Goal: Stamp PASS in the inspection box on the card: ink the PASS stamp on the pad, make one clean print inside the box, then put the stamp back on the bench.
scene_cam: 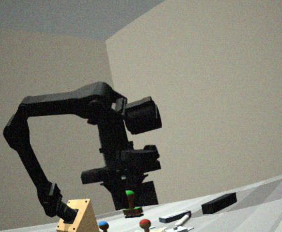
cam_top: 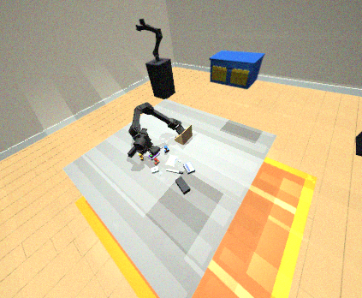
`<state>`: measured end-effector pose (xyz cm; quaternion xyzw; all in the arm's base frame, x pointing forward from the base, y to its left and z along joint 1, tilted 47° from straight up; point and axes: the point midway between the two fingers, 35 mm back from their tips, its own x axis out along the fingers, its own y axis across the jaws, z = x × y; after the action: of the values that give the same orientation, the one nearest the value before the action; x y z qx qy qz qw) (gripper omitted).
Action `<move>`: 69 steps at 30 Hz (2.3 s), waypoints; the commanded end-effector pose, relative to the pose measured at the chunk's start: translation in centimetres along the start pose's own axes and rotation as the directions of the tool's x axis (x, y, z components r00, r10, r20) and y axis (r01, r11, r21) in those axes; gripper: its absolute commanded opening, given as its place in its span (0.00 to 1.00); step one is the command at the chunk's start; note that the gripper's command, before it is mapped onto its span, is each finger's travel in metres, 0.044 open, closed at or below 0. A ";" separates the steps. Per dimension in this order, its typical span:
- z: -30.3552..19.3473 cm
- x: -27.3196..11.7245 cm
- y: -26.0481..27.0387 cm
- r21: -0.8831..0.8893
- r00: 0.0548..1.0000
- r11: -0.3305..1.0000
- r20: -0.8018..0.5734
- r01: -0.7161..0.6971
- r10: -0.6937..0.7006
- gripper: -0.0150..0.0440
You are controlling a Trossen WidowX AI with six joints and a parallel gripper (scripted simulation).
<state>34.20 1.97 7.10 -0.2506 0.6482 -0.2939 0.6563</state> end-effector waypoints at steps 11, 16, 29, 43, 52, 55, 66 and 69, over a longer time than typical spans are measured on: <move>-3.6 0.6 -5.4 0.001 1.000 1.000 0.004 0.011 -0.011 0.25; -4.0 0.7 -5.9 0.001 1.000 1.000 0.004 0.013 -0.013 0.25; -4.0 1.5 -5.9 0.001 1.000 1.000 0.004 0.012 -0.012 0.25; -3.9 2.4 -5.9 0.001 1.000 1.000 0.004 0.011 -0.011 0.25; -3.9 3.0 -5.9 0.001 1.000 1.000 0.004 0.011 -0.011 0.25; -3.9 3.2 -5.9 0.001 1.000 1.000 0.004 0.011 -0.011 0.25; -3.9 4.0 -6.0 0.002 1.000 1.000 0.004 0.011 -0.011 0.25; -3.9 4.2 -6.0 0.002 1.000 1.000 0.004 0.011 -0.011 0.25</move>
<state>29.92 -4.77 8.36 -0.2510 0.6460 -0.2967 0.6570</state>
